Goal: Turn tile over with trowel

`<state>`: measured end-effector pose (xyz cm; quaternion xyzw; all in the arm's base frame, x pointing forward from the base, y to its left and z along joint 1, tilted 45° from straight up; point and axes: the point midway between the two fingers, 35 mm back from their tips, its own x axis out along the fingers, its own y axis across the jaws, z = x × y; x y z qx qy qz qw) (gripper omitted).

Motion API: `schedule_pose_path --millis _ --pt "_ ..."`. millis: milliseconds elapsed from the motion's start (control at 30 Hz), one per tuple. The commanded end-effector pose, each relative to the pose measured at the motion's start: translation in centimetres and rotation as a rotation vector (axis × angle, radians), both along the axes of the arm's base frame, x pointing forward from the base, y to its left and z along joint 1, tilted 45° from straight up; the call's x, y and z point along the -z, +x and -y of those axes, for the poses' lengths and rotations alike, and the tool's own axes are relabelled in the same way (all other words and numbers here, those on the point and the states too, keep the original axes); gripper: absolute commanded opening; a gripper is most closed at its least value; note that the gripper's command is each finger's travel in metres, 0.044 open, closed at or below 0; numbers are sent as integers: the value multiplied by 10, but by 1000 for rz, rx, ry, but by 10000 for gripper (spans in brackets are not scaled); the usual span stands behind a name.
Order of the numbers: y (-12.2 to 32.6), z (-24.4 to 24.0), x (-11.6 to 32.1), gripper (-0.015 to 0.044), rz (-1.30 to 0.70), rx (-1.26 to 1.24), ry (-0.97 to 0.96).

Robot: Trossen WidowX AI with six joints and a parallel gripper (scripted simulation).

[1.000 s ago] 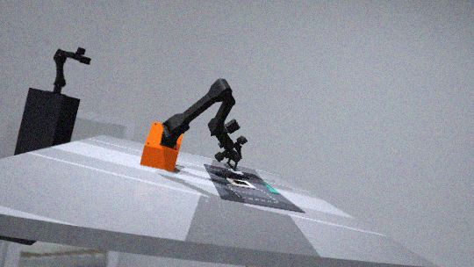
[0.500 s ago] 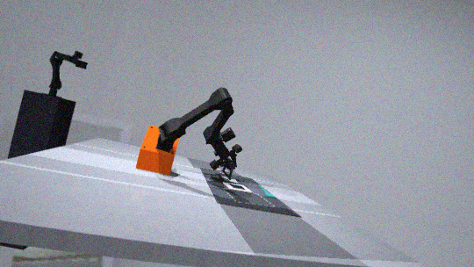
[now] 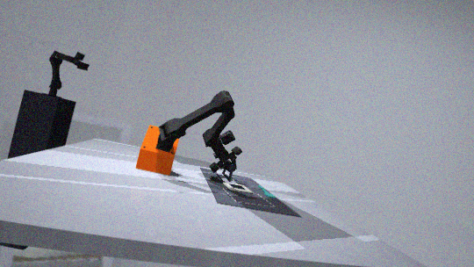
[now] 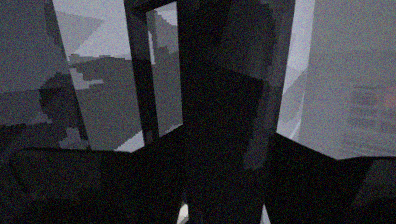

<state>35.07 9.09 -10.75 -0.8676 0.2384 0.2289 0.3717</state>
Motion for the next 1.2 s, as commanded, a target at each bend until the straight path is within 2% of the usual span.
schedule_pose_path --millis 0,967,1167 --pt "4 5 -7 0 9 0 4" --pt "12 36 -37 0 10 0 1" --pt "11 27 -40 0 26 -7 -72"
